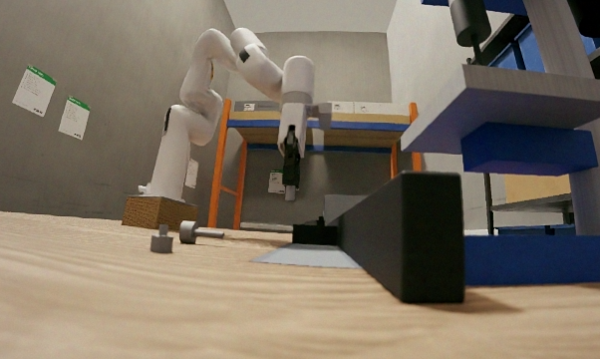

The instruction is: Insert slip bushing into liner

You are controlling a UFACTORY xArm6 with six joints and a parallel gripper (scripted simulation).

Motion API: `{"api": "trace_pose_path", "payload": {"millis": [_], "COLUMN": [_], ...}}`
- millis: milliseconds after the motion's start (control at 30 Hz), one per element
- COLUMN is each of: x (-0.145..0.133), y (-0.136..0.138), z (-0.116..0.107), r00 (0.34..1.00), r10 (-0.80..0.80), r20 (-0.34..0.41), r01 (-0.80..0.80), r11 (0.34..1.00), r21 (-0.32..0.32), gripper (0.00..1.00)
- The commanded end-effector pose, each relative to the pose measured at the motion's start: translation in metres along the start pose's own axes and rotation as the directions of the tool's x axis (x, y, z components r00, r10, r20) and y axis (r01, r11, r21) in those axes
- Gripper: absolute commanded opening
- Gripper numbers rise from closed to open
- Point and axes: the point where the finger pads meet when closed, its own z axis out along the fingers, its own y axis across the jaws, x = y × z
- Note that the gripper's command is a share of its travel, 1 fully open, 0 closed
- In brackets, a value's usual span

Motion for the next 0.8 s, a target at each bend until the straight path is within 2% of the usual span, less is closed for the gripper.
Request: {"api": "trace_pose_path", "payload": {"millis": [0,767], "x": [0.004,0.018], "y": [-0.003,-0.023], "z": [-0.002,-0.003], "r00": [1.0,1.0], "r10": [0.0,0.0], "r20": [-0.004,-0.004], "r01": [0.0,0.0], "r11": [1.0,1.0], "r21": [-0.002,-0.002], "gripper": [0.26,0.26]}}
